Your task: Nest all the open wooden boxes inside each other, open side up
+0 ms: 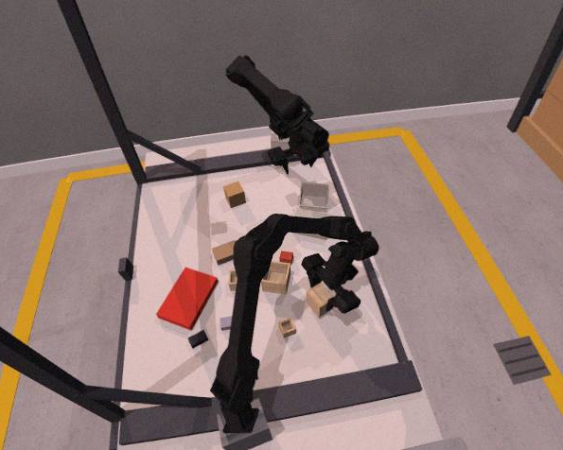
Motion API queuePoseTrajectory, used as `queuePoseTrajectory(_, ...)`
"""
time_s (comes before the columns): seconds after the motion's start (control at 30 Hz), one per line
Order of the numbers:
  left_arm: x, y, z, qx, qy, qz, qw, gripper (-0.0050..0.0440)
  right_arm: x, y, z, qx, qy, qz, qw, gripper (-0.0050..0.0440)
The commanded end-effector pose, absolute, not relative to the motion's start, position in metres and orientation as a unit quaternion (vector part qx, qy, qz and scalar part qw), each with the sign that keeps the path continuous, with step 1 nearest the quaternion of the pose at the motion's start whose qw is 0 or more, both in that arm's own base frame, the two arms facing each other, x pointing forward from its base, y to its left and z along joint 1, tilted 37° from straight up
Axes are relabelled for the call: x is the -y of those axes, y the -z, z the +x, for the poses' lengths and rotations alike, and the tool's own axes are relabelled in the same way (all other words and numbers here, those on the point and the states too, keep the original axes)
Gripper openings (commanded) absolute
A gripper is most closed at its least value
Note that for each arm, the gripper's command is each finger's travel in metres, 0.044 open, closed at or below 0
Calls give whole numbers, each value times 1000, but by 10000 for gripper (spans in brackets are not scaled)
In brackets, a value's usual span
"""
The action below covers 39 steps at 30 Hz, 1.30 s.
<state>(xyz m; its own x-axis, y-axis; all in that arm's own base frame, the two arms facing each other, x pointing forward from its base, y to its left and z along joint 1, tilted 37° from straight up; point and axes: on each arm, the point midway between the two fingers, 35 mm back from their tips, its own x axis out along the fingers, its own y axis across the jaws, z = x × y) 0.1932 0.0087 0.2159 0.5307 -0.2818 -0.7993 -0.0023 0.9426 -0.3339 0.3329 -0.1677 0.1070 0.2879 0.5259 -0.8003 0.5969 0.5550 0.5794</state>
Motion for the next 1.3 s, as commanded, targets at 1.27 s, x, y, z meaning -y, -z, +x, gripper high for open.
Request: queuePoseTrajectory(1.27,-9,-219,192,-472,82,-146,866,400,176,-106,328,-498,85,460,731,-50)
